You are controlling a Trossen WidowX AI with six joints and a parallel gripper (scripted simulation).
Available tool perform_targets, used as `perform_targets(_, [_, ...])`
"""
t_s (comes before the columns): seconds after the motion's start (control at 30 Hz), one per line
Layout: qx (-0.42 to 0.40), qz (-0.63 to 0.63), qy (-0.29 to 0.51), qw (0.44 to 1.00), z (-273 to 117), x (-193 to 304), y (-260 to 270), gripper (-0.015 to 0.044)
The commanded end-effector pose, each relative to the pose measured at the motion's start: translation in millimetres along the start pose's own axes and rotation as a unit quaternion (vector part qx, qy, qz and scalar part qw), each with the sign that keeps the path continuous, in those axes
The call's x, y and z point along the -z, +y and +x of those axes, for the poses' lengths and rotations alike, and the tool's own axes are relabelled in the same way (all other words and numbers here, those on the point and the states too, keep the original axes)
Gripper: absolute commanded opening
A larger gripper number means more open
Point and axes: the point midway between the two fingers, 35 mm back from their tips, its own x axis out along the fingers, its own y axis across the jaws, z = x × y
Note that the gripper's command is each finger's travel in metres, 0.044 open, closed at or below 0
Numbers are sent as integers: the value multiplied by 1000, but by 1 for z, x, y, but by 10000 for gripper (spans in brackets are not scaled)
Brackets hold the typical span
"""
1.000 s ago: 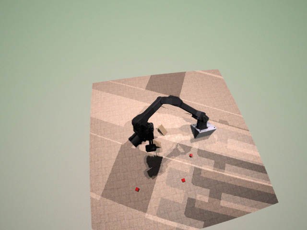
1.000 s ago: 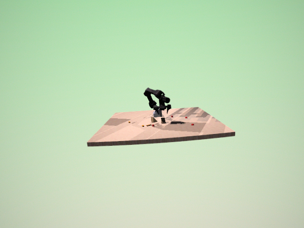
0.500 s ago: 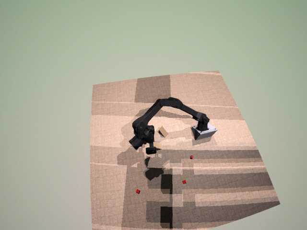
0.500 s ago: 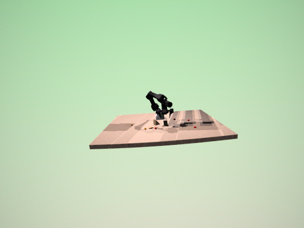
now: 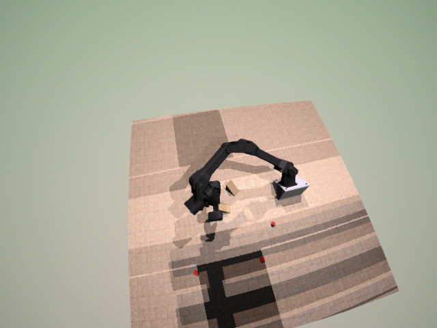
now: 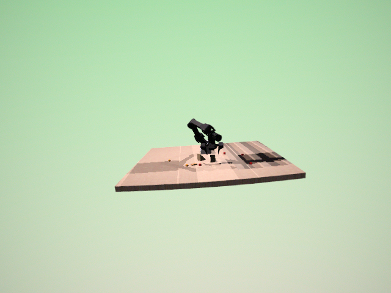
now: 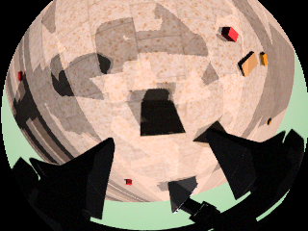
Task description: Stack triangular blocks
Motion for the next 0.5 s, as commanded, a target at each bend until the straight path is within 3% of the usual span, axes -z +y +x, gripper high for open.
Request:
perform_targets(0.0, [2,-3,4,1000,7,0,1,440])
perform_targets(0.47, [0,6,18,1000,30,0,0,440])
